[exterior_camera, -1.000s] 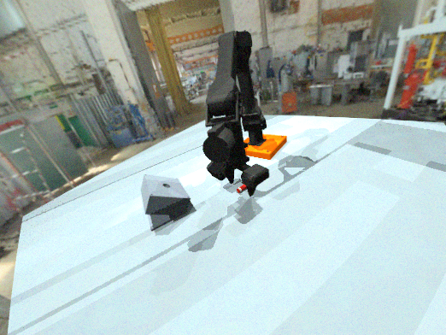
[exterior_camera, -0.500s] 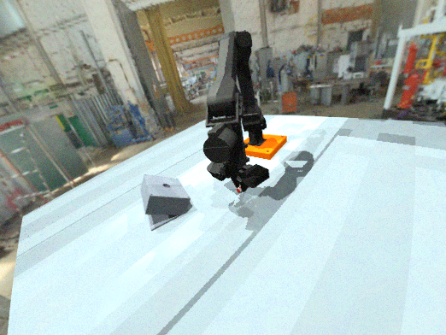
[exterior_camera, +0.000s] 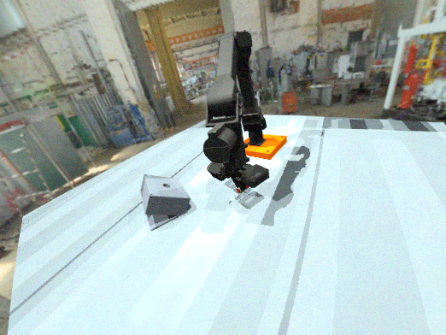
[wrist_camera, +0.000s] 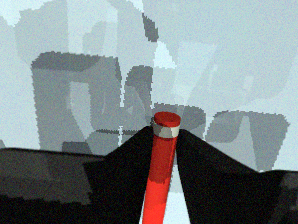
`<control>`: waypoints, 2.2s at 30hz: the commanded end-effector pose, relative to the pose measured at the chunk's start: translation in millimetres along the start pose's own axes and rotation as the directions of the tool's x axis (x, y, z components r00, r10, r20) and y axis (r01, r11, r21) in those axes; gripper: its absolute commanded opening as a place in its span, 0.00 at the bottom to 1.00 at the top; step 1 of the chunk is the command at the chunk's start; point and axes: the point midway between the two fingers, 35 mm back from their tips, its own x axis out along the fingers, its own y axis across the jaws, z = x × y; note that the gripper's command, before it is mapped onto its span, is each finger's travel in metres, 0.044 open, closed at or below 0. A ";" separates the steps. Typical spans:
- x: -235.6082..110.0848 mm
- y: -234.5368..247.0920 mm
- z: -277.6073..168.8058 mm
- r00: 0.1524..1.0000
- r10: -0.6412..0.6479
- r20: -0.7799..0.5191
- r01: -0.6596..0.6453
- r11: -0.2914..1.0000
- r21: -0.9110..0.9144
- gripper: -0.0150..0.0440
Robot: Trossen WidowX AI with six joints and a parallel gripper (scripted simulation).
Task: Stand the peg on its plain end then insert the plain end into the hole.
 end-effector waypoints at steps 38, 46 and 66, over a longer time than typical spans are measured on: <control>-14.5 0.3 -10.2 0.974 0.001 0.229 -0.001 1.000 0.000 0.34; -18.3 0.4 -13.9 0.956 0.001 0.295 -0.001 1.000 0.000 0.34; -26.7 0.6 -24.3 0.891 0.001 0.454 -0.002 1.000 0.000 0.34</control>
